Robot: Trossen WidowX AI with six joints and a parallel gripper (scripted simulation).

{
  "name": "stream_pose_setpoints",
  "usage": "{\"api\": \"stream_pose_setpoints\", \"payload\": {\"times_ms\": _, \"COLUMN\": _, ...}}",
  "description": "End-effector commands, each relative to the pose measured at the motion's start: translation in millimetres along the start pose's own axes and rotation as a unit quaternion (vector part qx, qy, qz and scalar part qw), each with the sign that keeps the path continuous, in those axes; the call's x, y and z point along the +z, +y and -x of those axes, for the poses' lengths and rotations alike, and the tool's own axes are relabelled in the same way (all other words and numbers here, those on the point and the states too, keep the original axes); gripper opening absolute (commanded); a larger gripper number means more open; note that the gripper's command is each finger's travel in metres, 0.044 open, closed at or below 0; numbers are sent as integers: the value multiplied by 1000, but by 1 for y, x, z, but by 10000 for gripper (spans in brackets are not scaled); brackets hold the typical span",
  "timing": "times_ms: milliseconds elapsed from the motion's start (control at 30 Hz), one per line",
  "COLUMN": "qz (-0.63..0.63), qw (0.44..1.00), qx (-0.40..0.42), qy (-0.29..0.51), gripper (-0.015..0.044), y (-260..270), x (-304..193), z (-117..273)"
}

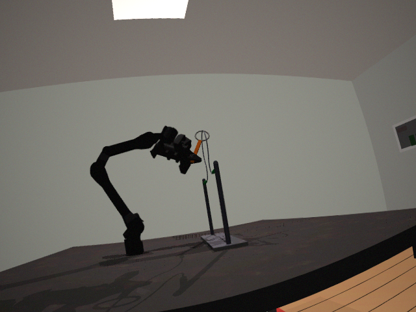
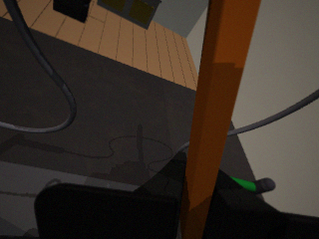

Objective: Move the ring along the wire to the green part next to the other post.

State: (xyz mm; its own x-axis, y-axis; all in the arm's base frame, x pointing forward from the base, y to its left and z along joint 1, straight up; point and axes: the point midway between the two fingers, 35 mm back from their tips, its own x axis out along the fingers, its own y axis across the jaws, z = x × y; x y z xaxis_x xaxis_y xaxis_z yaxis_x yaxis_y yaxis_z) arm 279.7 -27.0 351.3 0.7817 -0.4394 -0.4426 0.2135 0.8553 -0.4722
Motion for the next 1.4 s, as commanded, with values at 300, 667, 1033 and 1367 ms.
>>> {"api": "stream_pose_setpoints", "payload": {"times_ms": 300, "qz": 69, "qw": 996, "qx": -48, "qy": -9, "gripper": -150, "y": -7, "x": -1, "z": -1}}
{"api": "stream_pose_setpoints", "payload": {"times_ms": 667, "qz": 127, "qw": 988, "qx": -88, "qy": -18, "gripper": -150, "y": -13, "x": 0, "z": -1}}
{"api": "stream_pose_setpoints", "payload": {"times_ms": 1033, "qz": 185, "qw": 974, "qx": -127, "qy": -27, "gripper": -150, "y": -19, "x": 2, "z": 0}}
{"api": "stream_pose_setpoints", "payload": {"times_ms": 1367, "qz": 234, "qw": 959, "qx": -160, "qy": -33, "gripper": -150, "y": -23, "x": 4, "z": 1}}
